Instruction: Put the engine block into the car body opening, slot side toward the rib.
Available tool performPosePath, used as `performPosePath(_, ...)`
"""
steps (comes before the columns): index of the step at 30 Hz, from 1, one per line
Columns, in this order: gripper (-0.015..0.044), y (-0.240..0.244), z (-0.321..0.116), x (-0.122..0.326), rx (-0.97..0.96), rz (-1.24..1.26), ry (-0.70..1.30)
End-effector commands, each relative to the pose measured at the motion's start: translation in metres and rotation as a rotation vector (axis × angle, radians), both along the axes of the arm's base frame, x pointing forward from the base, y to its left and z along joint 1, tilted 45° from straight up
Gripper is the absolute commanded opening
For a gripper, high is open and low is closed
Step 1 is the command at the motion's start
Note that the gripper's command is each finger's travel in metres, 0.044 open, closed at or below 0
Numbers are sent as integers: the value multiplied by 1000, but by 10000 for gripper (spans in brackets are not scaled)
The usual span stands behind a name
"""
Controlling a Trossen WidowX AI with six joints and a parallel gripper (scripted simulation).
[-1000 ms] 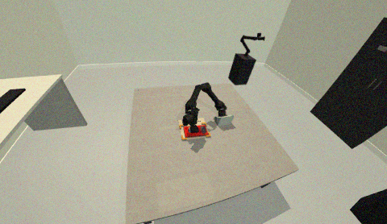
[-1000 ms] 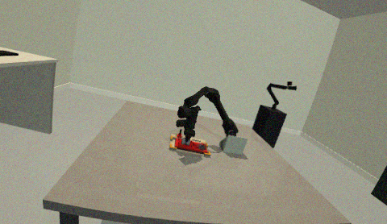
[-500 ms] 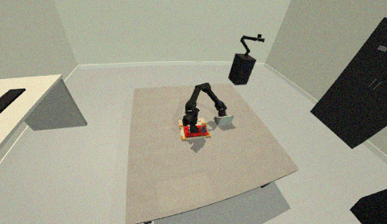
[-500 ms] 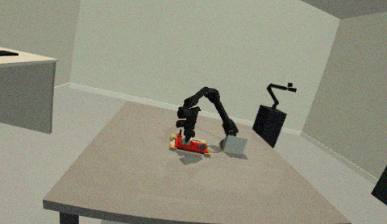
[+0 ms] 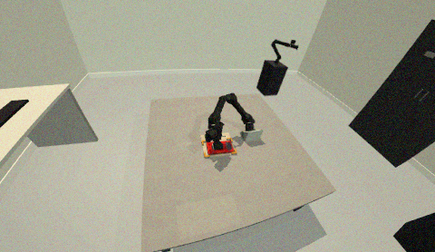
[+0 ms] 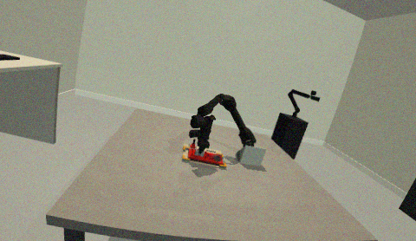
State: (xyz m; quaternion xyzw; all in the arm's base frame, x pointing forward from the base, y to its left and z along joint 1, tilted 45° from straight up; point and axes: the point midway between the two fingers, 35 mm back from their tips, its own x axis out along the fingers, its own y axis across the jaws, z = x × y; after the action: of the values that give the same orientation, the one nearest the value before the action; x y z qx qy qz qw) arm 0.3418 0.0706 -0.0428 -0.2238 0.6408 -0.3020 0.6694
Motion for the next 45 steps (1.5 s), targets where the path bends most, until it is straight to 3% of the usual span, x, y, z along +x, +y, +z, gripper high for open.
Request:
performPosePath(1, 158, -1, -1, 1, -2, 6, 2)
performPosePath(5, 158, -2, -1, 1, -3, 6, 2)
performPosePath(16, 440, -1, -1, 0, 0, 0, 0)
performPosePath(35, 440, 10, 10, 2, -2, 6, 2)
performPosePath(45, 177, 10, 10, 2, -2, 6, 2)
